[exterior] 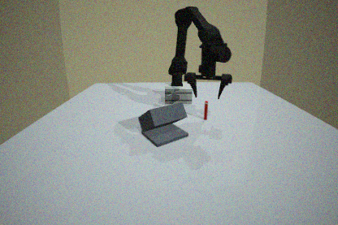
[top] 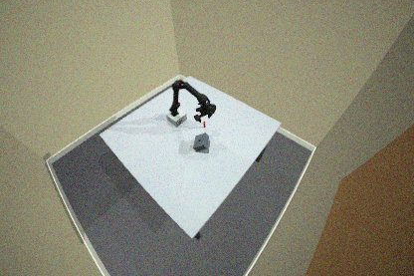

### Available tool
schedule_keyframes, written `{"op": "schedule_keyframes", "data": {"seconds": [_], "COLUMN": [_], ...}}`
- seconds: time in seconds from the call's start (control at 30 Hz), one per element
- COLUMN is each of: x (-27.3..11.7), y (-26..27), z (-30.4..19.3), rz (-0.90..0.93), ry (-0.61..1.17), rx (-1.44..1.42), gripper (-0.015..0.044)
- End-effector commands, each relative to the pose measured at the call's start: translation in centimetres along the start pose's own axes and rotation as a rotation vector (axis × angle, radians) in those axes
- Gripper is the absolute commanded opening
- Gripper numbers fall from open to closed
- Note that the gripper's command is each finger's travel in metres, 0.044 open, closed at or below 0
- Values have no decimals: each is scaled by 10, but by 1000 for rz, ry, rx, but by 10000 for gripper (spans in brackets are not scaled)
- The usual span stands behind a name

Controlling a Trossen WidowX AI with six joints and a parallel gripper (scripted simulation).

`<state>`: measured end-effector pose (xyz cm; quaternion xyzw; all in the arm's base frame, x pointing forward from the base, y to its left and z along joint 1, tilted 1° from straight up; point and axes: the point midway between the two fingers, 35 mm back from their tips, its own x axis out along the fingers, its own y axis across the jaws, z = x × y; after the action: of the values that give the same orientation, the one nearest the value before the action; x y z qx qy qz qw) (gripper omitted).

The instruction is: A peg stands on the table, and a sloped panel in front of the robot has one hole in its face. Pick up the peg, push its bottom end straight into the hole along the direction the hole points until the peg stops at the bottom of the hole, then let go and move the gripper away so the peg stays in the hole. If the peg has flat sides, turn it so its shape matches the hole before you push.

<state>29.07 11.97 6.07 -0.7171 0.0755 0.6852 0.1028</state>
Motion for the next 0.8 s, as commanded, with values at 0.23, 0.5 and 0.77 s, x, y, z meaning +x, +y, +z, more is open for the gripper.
{"op": "schedule_keyframes", "data": {"seconds": [0.23,0.5,0.77], "x": [20,33,46], "y": [1,1,2], "z": [-1,-1,0], "rz": [9,9,9], "ry": [-2,-2,-2], "rx": [5,5,5], "gripper": [440,440,440]}}
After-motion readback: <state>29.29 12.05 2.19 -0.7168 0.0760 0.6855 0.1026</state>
